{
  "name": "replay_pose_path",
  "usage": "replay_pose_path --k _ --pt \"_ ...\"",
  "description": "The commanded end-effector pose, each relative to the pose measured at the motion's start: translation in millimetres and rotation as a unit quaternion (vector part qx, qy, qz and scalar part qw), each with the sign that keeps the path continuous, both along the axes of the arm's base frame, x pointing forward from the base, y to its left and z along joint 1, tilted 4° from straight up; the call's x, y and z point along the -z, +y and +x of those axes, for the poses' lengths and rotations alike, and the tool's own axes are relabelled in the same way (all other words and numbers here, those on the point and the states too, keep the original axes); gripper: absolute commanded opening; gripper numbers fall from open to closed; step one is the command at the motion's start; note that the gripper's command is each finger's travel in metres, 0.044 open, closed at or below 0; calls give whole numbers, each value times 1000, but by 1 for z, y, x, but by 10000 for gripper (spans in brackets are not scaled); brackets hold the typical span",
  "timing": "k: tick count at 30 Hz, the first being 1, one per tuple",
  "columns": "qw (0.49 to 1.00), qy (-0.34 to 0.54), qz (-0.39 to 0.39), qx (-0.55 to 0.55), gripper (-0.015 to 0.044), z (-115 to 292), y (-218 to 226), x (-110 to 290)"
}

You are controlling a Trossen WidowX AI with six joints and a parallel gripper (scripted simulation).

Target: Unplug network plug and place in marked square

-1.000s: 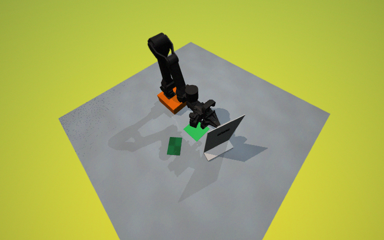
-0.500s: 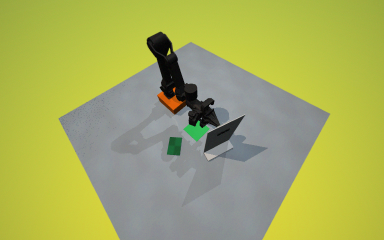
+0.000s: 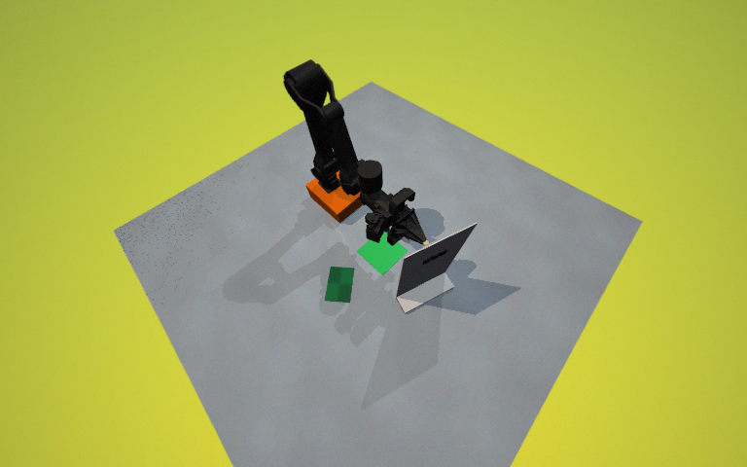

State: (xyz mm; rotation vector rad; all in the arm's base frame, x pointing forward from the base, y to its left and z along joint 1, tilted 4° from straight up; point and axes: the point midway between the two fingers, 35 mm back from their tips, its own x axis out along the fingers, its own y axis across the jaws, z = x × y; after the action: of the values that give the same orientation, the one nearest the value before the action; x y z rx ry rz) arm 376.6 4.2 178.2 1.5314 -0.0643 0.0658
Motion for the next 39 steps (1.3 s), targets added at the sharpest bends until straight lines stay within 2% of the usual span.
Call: replay_pose_path --k 1,39 --pt "1000 -3 2 2 0 -4 0 -1" --pt "1000 -2 3 2 0 -28 12 2"
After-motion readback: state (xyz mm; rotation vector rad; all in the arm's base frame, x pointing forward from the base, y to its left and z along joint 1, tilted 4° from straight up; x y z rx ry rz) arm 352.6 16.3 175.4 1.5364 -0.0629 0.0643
